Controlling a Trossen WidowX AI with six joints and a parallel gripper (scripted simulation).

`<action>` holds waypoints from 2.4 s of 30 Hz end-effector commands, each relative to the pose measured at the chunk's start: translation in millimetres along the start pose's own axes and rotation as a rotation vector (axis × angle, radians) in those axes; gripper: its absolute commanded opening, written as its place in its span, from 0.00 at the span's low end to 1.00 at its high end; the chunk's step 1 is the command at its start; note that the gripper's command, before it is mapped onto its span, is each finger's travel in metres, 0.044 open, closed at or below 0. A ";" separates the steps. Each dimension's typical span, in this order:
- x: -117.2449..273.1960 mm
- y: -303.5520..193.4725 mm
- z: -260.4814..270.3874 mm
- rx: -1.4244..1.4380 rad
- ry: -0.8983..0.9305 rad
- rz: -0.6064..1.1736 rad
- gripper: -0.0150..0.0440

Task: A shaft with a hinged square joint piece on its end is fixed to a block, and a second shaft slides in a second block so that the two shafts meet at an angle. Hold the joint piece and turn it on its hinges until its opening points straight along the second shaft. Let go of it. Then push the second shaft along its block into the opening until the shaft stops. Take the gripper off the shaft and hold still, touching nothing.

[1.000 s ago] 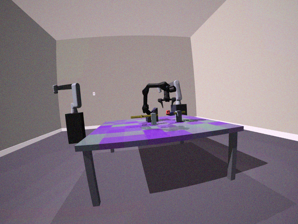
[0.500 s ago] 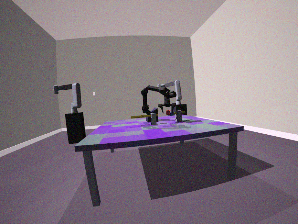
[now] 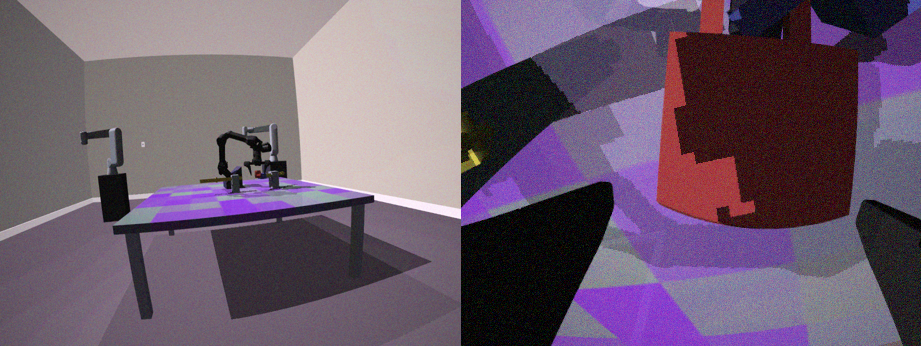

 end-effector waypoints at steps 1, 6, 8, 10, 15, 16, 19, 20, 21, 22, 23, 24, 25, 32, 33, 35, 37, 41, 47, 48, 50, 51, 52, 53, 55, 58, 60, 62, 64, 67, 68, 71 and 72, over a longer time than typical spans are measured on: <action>3.7 15.4 0.2 -0.007 -0.005 -0.001 1.00; 1.3 16.2 0.1 -0.007 -0.005 -0.001 1.00; -2.0 16.1 -0.1 -0.007 -0.005 -0.001 1.00; -5.3 16.0 -0.2 -0.007 -0.005 -0.001 1.00; -13.5 16.0 -0.3 -0.007 -0.004 -0.001 1.00; -15.2 16.0 -0.3 -0.007 -0.004 -0.001 1.00; -20.1 16.1 -0.3 -0.007 -0.004 0.000 1.00; -21.8 16.1 -0.3 -0.007 -0.004 0.000 1.00; -23.4 16.2 -0.2 -0.007 -0.004 0.000 1.00; -24.7 16.2 -0.2 -0.007 -0.004 0.000 1.00; -25.5 16.2 -0.2 -0.007 -0.004 0.000 1.00; -25.8 16.2 -0.2 -0.007 -0.004 0.000 1.00; -25.8 16.2 -0.2 -0.007 -0.004 0.000 0.96; -25.8 16.2 -0.2 -0.007 -0.004 0.000 0.64; -25.8 16.2 -0.2 -0.007 -0.004 0.000 0.60; -25.8 16.2 -0.2 -0.007 -0.004 0.000 0.56; -25.8 16.2 -0.2 -0.007 -0.004 0.000 0.56; -25.8 16.2 -0.2 -0.007 -0.004 0.000 0.56; -25.8 16.2 -0.2 -0.007 -0.004 0.000 0.56; -25.8 16.2 -0.2 -0.007 -0.004 0.000 0.56; -25.8 16.2 -0.2 -0.007 -0.004 0.000 0.56; -25.8 16.2 -0.2 -0.007 -0.004 0.000 0.56; -25.8 16.2 -0.2 -0.007 -0.004 0.000 0.56; -25.8 16.2 -0.2 -0.007 -0.004 0.000 0.56; -25.8 16.2 -0.2 -0.007 -0.004 0.000 0.56; -25.8 16.2 -0.2 -0.007 -0.004 0.000 0.56; -25.8 16.2 -0.2 -0.007 -0.004 0.000 0.56; -25.8 16.2 -0.2 -0.007 -0.004 0.000 0.56; -25.8 16.2 -0.2 -0.007 -0.004 0.000 0.56; -25.8 16.2 -0.2 -0.007 -0.004 0.000 0.56; -25.8 16.2 -0.2 -0.007 -0.004 0.000 0.56; -25.8 16.2 -0.2 -0.007 -0.004 0.000 0.56; -25.8 16.2 -0.2 -0.007 -0.004 0.000 0.56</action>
Point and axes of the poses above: the point midway between the two fingers, 35 mm back from their tips, its own x axis back along the fingers, its own z axis across the jaws, y = z × x, the point moved 6 cm from there along x, back along the fingers, and after that the axes turned 5 degrees about x, right-handed, at the moved point
